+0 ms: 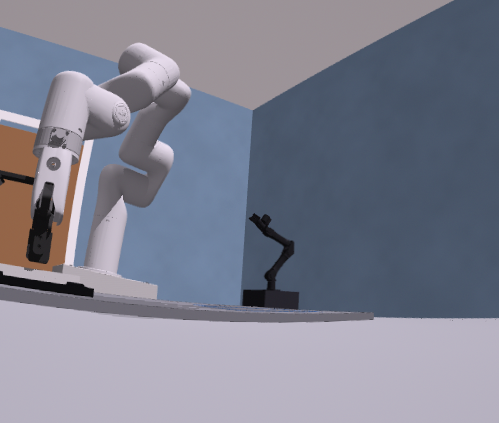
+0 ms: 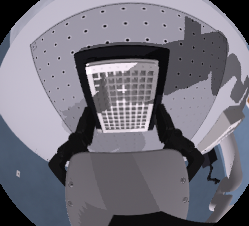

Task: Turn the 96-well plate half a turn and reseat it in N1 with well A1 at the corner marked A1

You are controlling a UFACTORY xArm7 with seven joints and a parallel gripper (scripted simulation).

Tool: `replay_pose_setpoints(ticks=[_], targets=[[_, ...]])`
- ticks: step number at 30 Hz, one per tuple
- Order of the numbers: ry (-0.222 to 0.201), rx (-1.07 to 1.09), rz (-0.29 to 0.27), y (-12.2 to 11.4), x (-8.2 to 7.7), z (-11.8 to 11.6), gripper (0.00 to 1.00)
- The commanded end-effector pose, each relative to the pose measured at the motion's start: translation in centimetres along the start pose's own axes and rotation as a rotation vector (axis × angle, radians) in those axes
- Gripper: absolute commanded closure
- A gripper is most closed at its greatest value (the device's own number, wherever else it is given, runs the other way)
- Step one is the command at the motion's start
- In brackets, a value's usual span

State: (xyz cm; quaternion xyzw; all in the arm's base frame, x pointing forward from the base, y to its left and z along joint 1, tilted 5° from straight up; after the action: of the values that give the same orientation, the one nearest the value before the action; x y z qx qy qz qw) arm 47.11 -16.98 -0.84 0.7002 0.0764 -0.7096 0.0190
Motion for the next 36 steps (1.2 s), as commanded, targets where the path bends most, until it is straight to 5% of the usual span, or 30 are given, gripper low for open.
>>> replay_pose_setpoints(ticks=[1, 36], targets=[[0.004, 0.000, 0.002, 0.1, 0.0, -0.1, 0.00], [0.004, 0.000, 0.002, 0.1, 1.6, -0.1, 0.00]])
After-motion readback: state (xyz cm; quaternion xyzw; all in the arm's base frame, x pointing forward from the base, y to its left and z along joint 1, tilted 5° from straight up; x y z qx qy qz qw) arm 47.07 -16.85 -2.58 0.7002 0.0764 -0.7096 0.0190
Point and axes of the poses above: the point where the finger pads meet when closed, its own x axis out along the fingers, its own z axis across the jaws, y = z × x, the point moved 1 cm from there along -x, back along the fingers, and after that the axes turned 8 degrees about -x, right-handed, at the moved point
